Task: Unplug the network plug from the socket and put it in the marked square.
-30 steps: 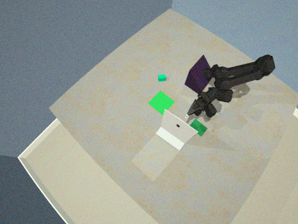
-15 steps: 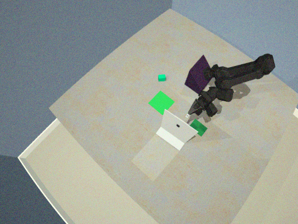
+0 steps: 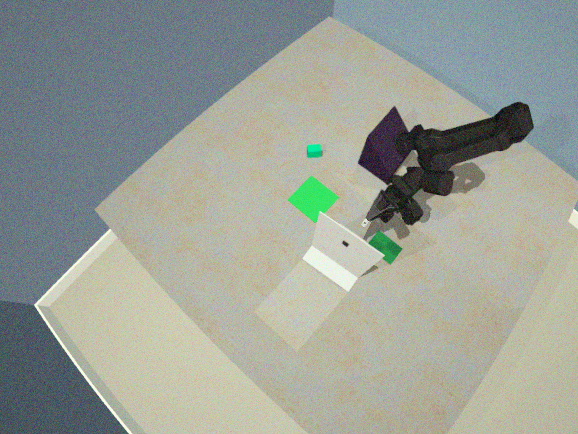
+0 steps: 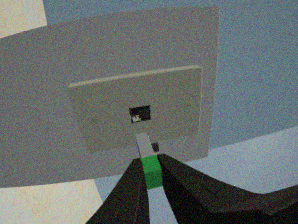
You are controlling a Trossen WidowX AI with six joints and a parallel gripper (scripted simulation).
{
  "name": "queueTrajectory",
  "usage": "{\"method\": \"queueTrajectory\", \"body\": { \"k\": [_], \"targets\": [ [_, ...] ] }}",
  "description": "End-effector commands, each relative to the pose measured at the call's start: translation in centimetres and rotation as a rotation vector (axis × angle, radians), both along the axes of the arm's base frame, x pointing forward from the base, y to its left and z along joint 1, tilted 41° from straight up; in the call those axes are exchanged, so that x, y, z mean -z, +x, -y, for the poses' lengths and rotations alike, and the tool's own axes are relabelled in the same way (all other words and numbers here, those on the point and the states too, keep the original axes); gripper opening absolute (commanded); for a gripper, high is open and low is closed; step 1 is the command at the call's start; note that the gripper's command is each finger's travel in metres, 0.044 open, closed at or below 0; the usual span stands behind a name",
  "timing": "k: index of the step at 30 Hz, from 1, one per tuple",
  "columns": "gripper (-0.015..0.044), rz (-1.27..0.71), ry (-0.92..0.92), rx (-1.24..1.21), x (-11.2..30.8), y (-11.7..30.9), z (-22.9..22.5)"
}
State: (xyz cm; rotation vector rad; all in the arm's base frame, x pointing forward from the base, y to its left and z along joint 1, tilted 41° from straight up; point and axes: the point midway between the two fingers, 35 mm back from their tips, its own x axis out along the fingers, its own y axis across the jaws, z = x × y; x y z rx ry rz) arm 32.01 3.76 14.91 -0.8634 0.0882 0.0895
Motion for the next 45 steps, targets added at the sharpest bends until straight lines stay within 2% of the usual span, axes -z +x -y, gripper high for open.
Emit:
{"method": "queueTrajectory", "body": {
  "k": [1,32,45],
  "targets": [
    [0.0000,-0.004,0.002,0.005,0.1,-0.2,0.1],
    [0.0000,-0.006,-0.003,0.005,-3.8,-1.4,5.1],
    [0.0000,-0.142,-0.040,-0.039,-0.8,-0.1,5.6]
  ]
}}
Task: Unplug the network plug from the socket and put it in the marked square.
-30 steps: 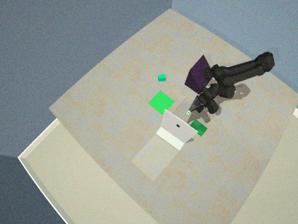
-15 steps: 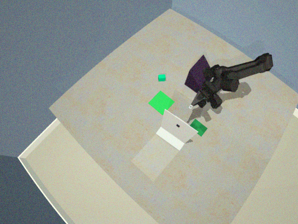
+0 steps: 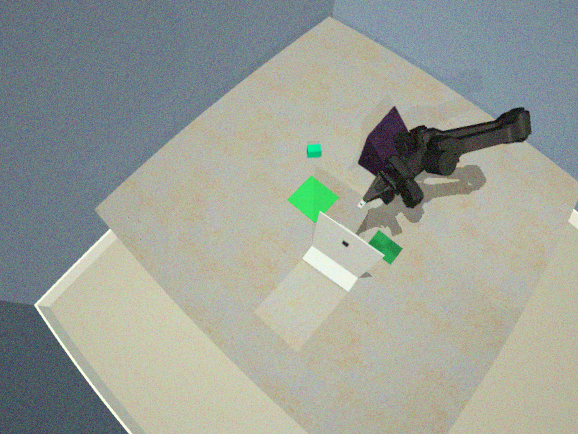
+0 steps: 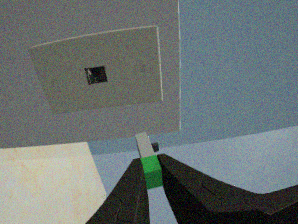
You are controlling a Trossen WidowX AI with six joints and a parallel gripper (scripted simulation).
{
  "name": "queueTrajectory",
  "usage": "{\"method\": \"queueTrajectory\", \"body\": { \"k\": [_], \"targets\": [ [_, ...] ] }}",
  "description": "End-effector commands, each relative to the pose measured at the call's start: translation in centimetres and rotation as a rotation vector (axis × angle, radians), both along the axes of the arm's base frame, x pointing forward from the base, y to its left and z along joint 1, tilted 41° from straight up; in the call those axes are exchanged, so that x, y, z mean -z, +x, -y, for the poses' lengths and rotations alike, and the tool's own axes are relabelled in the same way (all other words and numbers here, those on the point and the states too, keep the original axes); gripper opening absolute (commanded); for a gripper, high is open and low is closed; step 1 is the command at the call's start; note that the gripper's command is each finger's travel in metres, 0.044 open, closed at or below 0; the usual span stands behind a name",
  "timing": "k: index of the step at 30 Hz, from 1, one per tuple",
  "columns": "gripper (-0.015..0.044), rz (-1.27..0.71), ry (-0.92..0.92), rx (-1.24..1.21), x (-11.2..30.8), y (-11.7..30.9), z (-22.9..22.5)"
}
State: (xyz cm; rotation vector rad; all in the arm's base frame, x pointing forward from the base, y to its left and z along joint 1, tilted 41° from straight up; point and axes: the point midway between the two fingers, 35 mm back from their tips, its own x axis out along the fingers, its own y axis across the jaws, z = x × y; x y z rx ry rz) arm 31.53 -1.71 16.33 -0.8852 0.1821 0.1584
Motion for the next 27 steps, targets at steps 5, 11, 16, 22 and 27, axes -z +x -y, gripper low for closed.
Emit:
{"method": "queueTrajectory", "body": {
  "k": [5,11,16,22,27],
  "targets": [
    [0.0000,-0.091,-0.028,-0.037,1.9,0.9,0.3],
    [0.0000,-0.160,-0.041,-0.065,3.6,1.4,0.6],
    [0.0000,-0.216,-0.049,-0.089,5.0,1.7,0.8],
    [0.0000,-0.281,-0.053,-0.121,6.7,2.0,1.0],
    [0.0000,-0.333,-0.053,-0.148,8.2,2.2,1.2]
  ]
}}
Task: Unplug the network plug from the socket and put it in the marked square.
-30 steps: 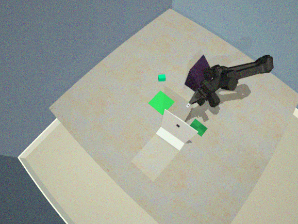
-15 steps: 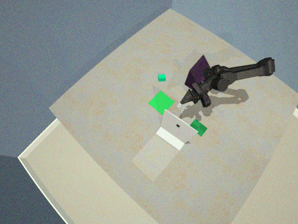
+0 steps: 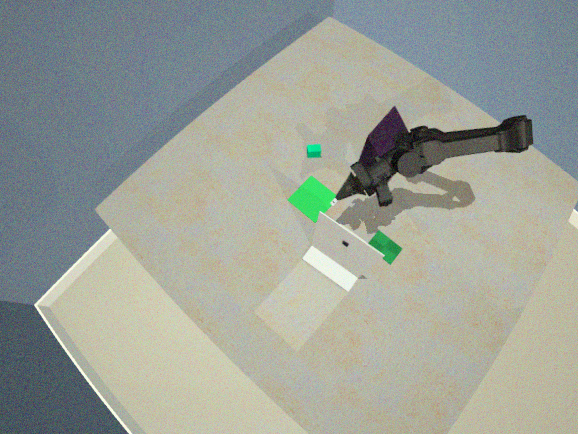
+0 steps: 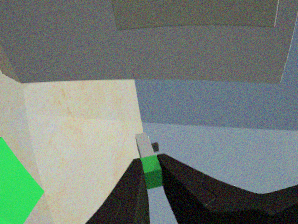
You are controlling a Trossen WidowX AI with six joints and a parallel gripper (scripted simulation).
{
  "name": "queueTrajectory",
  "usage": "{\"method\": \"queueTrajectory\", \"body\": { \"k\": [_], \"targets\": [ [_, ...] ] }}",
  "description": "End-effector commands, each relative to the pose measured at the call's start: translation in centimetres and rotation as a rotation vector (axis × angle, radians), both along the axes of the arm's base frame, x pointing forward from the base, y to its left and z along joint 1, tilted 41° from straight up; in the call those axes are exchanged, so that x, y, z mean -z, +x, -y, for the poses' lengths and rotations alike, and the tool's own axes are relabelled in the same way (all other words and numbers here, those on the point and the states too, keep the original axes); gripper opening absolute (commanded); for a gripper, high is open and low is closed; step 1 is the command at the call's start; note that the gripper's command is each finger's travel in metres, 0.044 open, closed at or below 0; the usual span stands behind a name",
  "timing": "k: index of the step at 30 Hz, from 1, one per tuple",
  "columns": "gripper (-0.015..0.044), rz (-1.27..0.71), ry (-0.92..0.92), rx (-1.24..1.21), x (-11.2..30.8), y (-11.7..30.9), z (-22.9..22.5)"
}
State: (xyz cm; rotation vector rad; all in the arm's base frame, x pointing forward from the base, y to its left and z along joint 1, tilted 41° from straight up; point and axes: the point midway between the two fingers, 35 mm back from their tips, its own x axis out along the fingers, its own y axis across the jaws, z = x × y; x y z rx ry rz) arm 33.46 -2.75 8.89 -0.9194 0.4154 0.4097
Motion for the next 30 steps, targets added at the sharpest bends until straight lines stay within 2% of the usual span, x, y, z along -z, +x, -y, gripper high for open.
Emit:
{"method": "queueTrajectory", "body": {
  "k": [1,30],
  "targets": [
    [0.0000,-0.038,-0.001,-0.026,1.0,0.2,0.2],
    [0.0000,-0.302,0.075,-0.182,9.1,-0.3,1.0]
  ]
}}
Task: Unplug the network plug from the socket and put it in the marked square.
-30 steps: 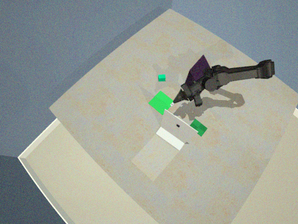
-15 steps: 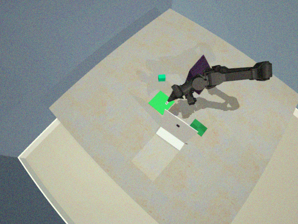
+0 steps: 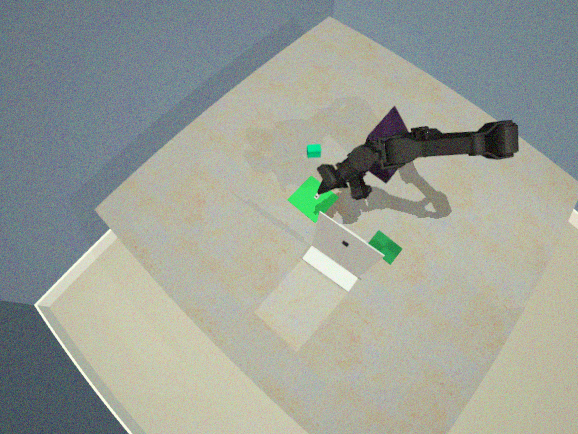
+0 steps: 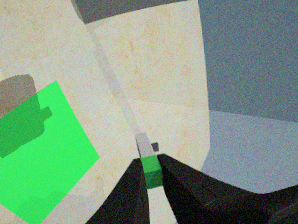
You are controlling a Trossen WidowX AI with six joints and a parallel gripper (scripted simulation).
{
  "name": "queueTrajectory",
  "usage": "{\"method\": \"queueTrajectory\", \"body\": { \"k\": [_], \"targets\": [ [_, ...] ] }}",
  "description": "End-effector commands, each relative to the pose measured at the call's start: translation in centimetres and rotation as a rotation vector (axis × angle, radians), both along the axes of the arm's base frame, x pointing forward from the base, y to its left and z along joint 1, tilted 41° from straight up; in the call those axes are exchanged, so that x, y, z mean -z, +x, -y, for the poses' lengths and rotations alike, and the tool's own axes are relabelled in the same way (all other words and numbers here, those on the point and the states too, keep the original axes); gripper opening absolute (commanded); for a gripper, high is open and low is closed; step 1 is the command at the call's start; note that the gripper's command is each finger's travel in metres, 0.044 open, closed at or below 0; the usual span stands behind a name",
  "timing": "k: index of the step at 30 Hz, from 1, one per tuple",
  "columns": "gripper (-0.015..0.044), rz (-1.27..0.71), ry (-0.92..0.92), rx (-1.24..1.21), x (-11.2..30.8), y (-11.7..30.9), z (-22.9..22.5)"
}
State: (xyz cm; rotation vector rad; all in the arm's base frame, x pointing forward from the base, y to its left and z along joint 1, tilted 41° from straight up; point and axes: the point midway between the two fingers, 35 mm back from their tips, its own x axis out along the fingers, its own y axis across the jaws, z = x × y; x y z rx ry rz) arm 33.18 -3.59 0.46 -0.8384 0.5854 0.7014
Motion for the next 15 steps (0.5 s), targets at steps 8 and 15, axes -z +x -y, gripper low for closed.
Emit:
{"method": "queueTrajectory", "body": {
  "k": [8,15],
  "targets": [
    [0.0000,-0.080,0.053,-0.058,2.8,-0.5,0.2],
    [0.0000,-0.129,0.095,-0.089,4.6,-1.1,0.2]
  ]
}}
